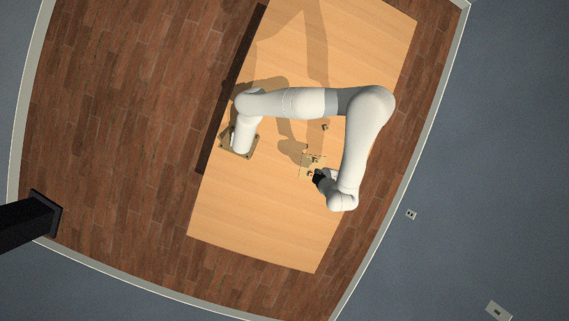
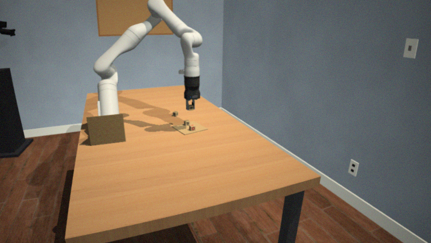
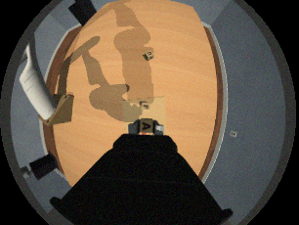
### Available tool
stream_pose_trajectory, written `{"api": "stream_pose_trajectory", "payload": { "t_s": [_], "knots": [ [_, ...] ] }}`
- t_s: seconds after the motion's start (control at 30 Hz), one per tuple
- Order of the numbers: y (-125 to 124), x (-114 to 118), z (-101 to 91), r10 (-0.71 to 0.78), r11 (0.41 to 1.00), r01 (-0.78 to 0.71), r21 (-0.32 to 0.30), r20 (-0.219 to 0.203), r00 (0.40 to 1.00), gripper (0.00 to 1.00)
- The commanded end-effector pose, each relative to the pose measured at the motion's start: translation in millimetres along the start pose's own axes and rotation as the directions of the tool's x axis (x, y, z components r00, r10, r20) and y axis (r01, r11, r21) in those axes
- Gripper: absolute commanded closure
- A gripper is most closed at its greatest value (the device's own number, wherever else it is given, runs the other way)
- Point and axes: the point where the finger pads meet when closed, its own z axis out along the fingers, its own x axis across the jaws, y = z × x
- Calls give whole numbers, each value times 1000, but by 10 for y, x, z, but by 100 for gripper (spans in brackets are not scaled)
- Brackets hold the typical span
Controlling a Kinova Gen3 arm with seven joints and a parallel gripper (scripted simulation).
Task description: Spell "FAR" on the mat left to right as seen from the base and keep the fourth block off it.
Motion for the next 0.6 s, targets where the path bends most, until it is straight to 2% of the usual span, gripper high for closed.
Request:
{"api": "stream_pose_trajectory", "payload": {
  "t_s": [0.0, 0.57],
  "knots": [
    [2, -18, -33, 6, 1000, -6, 1, 2, 1000, 51],
    [13, -53, -33, 52, 999, -52, 2, 3, 999, 51]
  ]
}}
